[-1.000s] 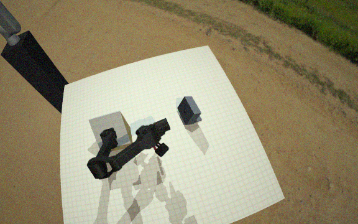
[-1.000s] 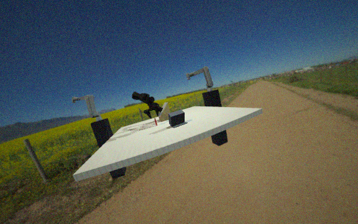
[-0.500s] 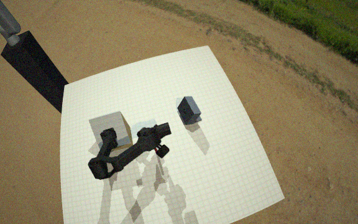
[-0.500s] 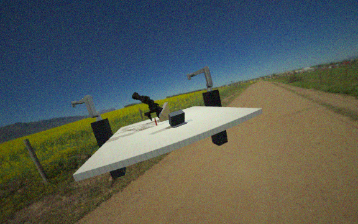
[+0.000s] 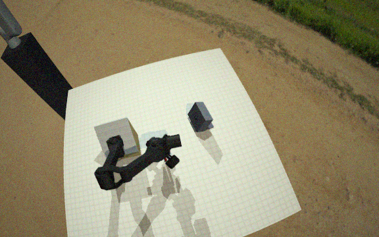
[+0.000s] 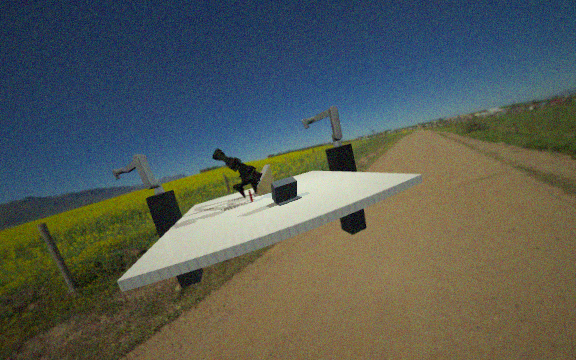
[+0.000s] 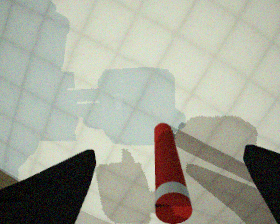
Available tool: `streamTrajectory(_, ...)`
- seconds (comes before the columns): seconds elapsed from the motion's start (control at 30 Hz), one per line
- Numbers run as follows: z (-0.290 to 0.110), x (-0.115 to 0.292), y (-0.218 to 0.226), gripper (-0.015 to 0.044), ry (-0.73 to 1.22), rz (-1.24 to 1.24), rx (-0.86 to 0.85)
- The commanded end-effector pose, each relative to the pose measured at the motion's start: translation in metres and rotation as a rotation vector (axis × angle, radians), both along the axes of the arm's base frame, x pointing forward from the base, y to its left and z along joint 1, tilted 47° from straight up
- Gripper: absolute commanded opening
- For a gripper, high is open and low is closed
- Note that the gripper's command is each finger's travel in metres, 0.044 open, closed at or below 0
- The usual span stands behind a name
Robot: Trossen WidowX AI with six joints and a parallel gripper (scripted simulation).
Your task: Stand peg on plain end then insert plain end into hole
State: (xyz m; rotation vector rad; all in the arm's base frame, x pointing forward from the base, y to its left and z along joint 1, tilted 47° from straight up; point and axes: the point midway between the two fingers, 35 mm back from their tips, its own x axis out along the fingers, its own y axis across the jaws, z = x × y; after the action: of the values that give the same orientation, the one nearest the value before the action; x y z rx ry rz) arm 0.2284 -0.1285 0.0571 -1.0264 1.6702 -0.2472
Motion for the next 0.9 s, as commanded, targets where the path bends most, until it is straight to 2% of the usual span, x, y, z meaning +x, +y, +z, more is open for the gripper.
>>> streamTrajectory(0.0,-0.0031,-0.0027,-0.0026,0.0440,0.011,0.003,-0.005)
streamTrajectory(0.47,-0.0007,-0.0003,-0.0008,0.0072,0.001,0.000,0.000)
streamTrajectory(0.77,-0.0003,-0.0002,-0.0004,0.0000,0.001,0.000,0.000)
streamTrajectory(0.87,0.0028,0.0008,0.0039,0.0000,0.001,0.000,0.002)
